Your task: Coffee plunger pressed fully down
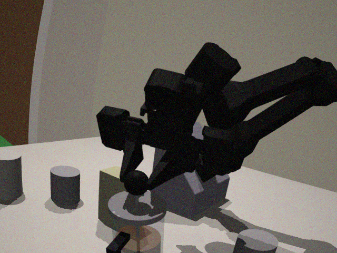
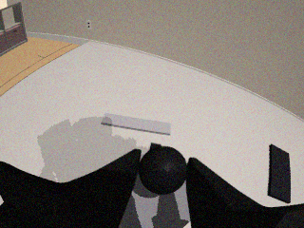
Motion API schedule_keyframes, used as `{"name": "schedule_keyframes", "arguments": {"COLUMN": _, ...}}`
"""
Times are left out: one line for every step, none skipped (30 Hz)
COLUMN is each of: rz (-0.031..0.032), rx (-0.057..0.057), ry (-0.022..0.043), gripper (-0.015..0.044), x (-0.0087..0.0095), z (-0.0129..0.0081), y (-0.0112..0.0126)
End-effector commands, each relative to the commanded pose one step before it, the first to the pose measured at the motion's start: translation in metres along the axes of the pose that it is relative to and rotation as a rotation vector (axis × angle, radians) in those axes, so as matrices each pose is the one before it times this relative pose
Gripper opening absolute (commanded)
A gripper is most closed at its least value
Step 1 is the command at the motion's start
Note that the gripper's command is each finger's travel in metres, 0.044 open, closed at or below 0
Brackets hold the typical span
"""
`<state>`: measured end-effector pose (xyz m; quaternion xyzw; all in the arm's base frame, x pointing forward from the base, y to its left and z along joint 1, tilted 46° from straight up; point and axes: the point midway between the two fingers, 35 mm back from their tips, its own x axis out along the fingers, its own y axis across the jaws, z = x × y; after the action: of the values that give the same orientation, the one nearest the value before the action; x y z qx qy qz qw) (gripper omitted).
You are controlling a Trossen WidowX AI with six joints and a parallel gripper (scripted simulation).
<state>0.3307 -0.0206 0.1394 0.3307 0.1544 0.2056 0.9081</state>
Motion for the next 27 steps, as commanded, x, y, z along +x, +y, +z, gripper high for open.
{"name": "schedule_keyframes", "arguments": {"rz": -0.00038, "rx": 0.0003, "ry": 0.00054, "gripper": 0.0123, "x": -0.00001, "z": -0.00016, "y": -0.00001}}
{"name": "schedule_keyframes", "arguments": {"rz": 0.00000, "rx": 0.0000, "ry": 0.00000, "gripper": 0.0123, "x": 0.00000, "z": 0.00000, "y": 0.00000}}
{"name": "schedule_keyframes", "arguments": {"rz": 0.00000, "rx": 0.0000, "ry": 0.00000, "gripper": 0.0149, "x": 0.00000, "z": 0.00000, "y": 0.00000}}
{"name": "schedule_keyframes", "arguments": {"rz": 0.00000, "rx": 0.0000, "ry": 0.00000, "gripper": 0.0176, "x": 0.00000, "z": 0.00000, "y": 0.00000}}
{"name": "schedule_keyframes", "arguments": {"rz": 0.00000, "rx": 0.0000, "ry": 0.00000, "gripper": 0.0202, "x": 0.00000, "z": 0.00000, "y": 0.00000}}
{"name": "schedule_keyframes", "arguments": {"rz": 0.00000, "rx": 0.0000, "ry": 0.00000, "gripper": 0.0228, "x": 0.00000, "z": 0.00000, "y": 0.00000}}
{"name": "schedule_keyframes", "arguments": {"rz": 0.00000, "rx": 0.0000, "ry": 0.00000, "gripper": 0.0254, "x": 0.00000, "z": 0.00000, "y": 0.00000}}
{"name": "schedule_keyframes", "arguments": {"rz": 0.00000, "rx": 0.0000, "ry": 0.00000, "gripper": 0.0281, "x": 0.00000, "z": 0.00000, "y": 0.00000}}
{"name": "schedule_keyframes", "arguments": {"rz": 0.00000, "rx": 0.0000, "ry": 0.00000, "gripper": 0.0307, "x": 0.00000, "z": 0.00000, "y": 0.00000}}
{"name": "schedule_keyframes", "arguments": {"rz": 0.00000, "rx": 0.0000, "ry": 0.00000, "gripper": 0.0333, "x": 0.00000, "z": 0.00000, "y": 0.00000}}
{"name": "schedule_keyframes", "arguments": {"rz": 0.00000, "rx": 0.0000, "ry": 0.00000, "gripper": 0.0359, "x": 0.00000, "z": 0.00000, "y": 0.00000}}
{"name": "schedule_keyframes", "arguments": {"rz": 0.00000, "rx": 0.0000, "ry": 0.00000, "gripper": 0.0386, "x": 0.00000, "z": 0.00000, "y": 0.00000}}
{"name": "schedule_keyframes", "arguments": {"rz": 0.00000, "rx": 0.0000, "ry": 0.00000, "gripper": 0.0412, "x": 0.00000, "z": 0.00000, "y": 0.00000}}
{"name": "schedule_keyframes", "arguments": {"rz": 0.00000, "rx": 0.0000, "ry": 0.00000, "gripper": 0.0438, "x": 0.00000, "z": 0.00000, "y": 0.00000}}
{"name": "schedule_keyframes", "arguments": {"rz": 0.00000, "rx": 0.0000, "ry": 0.00000, "gripper": 0.0440, "x": 0.00000, "z": 0.00000, "y": 0.00000}}
{"name": "schedule_keyframes", "arguments": {"rz": 0.00000, "rx": 0.0000, "ry": 0.00000, "gripper": 0.0440, "x": 0.00000, "z": 0.00000, "y": 0.00000}}
{"name": "schedule_keyframes", "arguments": {"rz": 0.00000, "rx": 0.0000, "ry": 0.00000, "gripper": 0.0440, "x": 0.00000, "z": 0.00000, "y": 0.00000}}
{"name": "schedule_keyframes", "arguments": {"rz": -0.00082, "rx": -0.0002, "ry": 0.00155, "gripper": 0.0440, "x": -0.00121, "z": 0.00160, "y": -0.00046}}
{"name": "schedule_keyframes", "arguments": {"rz": -0.00132, "rx": -0.0002, "ry": 0.00265, "gripper": 0.0440, "x": -0.00225, "z": 0.00285, "y": -0.00074}}
{"name": "schedule_keyframes", "arguments": {"rz": -0.00166, "rx": 0.0000, "ry": 0.00363, "gripper": 0.0440, "x": -0.00353, "z": 0.00423, "y": -0.00092}}
{"name": "schedule_keyframes", "arguments": {"rz": -0.00168, "rx": 0.0004, "ry": 0.00436, "gripper": 0.0440, "x": -0.00522, "z": 0.00583, "y": -0.00089}}
{"name": "schedule_keyframes", "arguments": {"rz": -0.00104, "rx": 0.0009, "ry": 0.00387, "gripper": 0.0440, "x": -0.00614, "z": 0.00637, "y": -0.00044}}
{"name": "schedule_keyframes", "arguments": {"rz": -0.00019, "rx": 0.0016, "ry": 0.00315, "gripper": 0.0440, "x": -0.00737, "z": 0.00708, "y": 0.00020}}
{"name": "schedule_keyframes", "arguments": {"rz": 0.00098, "rx": 0.0024, "ry": 0.00195, "gripper": 0.0440, "x": -0.00885, "z": 0.00781, "y": 0.00113}}
{"name": "schedule_keyframes", "arguments": {"rz": 0.00242, "rx": 0.0033, "ry": 0.00012, "gripper": 0.0440, "x": -0.01015, "z": 0.00811, "y": 0.00230}}
{"name": "schedule_keyframes", "arguments": {"rz": 0.00298, "rx": 0.0031, "ry": -0.00156, "gripper": 0.0440, "x": -0.00871, "z": 0.00628, "y": 0.00270}}
{"name": "schedule_keyframes", "arguments": {"rz": 0.00229, "rx": 0.0020, "ry": -0.00168, "gripper": 0.0440, "x": -0.00541, "z": 0.00351, "y": 0.00195}}
